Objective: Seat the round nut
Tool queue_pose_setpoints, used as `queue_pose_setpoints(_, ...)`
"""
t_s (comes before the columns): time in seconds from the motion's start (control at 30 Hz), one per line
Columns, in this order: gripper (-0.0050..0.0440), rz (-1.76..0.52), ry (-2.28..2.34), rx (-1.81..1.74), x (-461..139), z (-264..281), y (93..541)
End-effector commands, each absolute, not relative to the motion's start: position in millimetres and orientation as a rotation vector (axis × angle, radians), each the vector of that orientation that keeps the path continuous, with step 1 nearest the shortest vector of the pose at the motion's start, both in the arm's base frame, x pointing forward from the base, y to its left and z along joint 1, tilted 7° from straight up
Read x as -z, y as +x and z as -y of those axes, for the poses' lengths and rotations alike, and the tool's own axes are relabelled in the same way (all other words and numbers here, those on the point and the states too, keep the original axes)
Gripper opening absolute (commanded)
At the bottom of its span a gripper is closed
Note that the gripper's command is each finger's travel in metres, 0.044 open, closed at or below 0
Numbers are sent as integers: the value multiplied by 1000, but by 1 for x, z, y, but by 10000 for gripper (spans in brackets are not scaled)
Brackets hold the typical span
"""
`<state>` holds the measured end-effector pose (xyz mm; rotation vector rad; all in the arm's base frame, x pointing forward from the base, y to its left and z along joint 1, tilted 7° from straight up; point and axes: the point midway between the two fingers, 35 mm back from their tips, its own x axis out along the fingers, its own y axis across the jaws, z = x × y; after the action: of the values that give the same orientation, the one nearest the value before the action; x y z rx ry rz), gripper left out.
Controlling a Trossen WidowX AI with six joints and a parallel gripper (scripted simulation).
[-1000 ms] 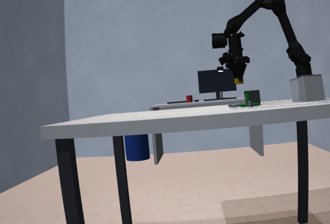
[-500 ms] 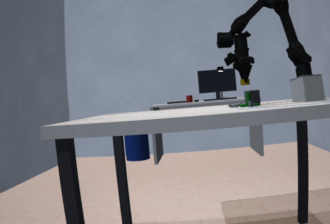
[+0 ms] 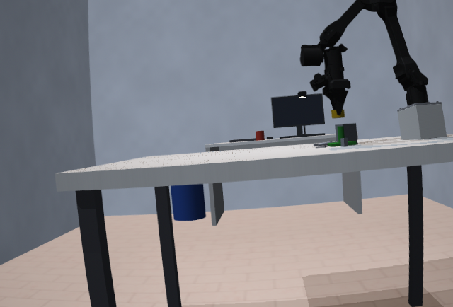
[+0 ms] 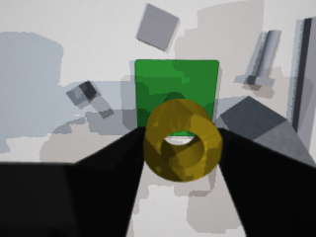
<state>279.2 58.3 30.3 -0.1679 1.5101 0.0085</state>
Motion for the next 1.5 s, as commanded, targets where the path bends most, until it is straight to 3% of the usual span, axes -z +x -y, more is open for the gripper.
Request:
queue_pose_setpoints(0.0, -50, -1510, -170, -2, -25, -57, 279)
queue_pose_setpoints(1.47, -50, -1510, -170, -2, -12, -55, 280)
